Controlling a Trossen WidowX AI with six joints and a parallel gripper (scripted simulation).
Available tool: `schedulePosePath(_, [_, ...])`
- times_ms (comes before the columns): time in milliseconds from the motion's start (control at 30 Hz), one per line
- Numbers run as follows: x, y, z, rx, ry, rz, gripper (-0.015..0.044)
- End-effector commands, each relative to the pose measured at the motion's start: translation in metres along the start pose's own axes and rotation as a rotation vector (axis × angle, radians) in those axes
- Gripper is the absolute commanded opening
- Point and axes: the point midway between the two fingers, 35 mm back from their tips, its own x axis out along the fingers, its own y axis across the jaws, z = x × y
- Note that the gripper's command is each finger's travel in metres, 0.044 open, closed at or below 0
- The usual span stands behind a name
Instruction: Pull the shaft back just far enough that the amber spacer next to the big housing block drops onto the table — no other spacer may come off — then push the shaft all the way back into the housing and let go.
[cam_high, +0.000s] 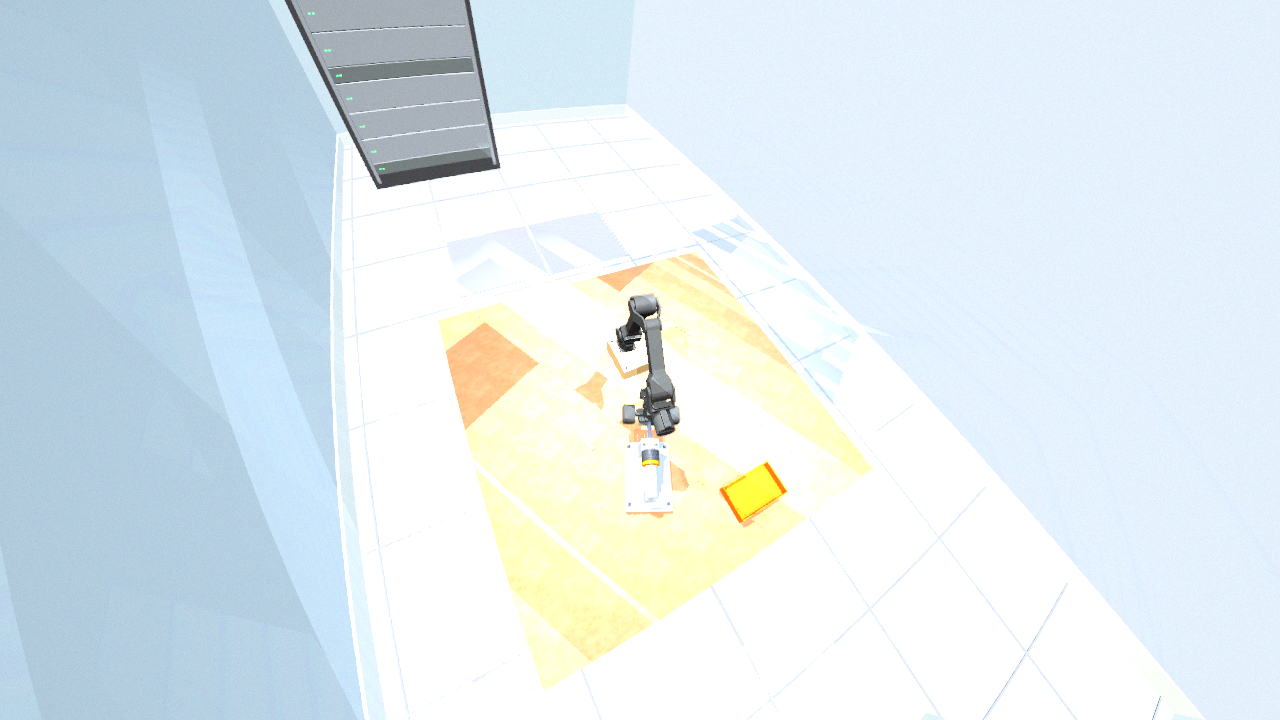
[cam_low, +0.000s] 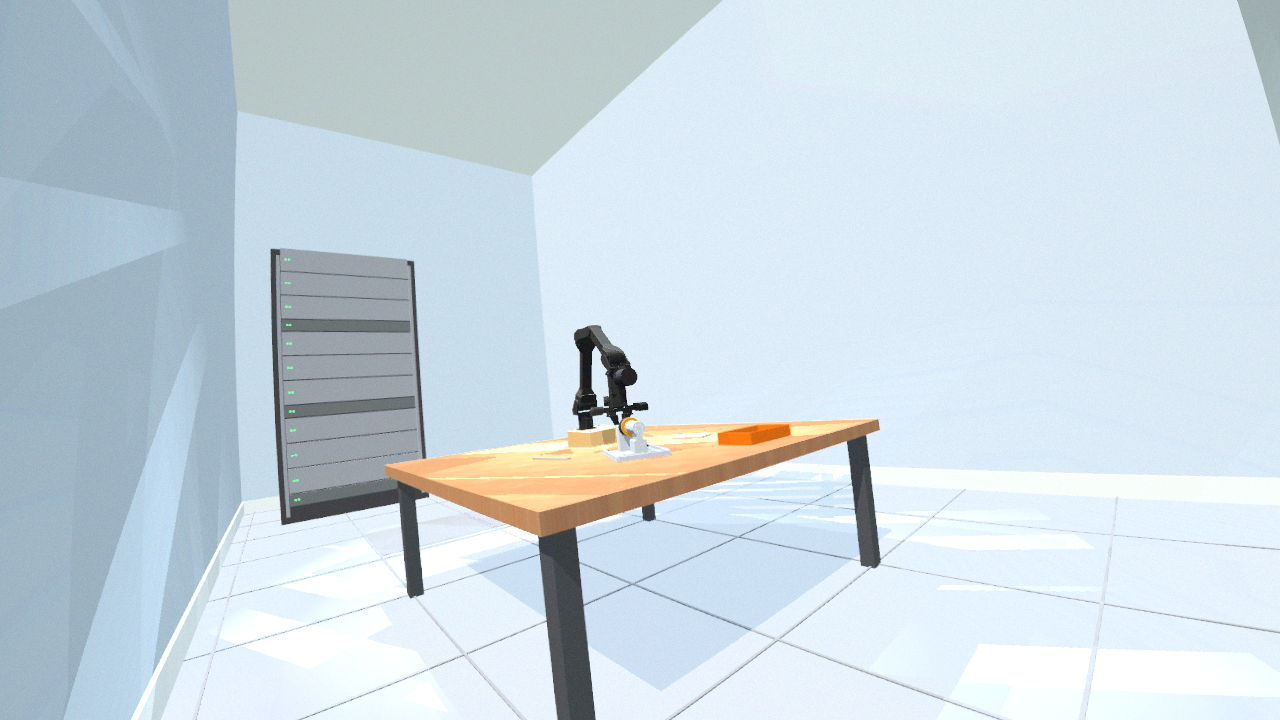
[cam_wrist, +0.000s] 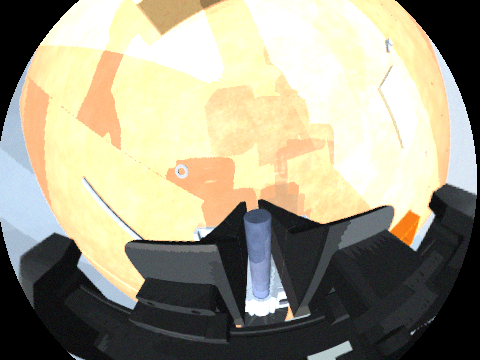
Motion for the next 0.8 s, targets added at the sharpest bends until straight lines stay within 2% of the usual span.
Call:
schedulePosePath(0, [-0.0008,-0.0003,0.0021,0.002,-0.003,-0.002,0.0])
schedulePosePath(767, [-0.0008,-0.0003,0.0046,0.002,-0.003,-0.002,0.0])
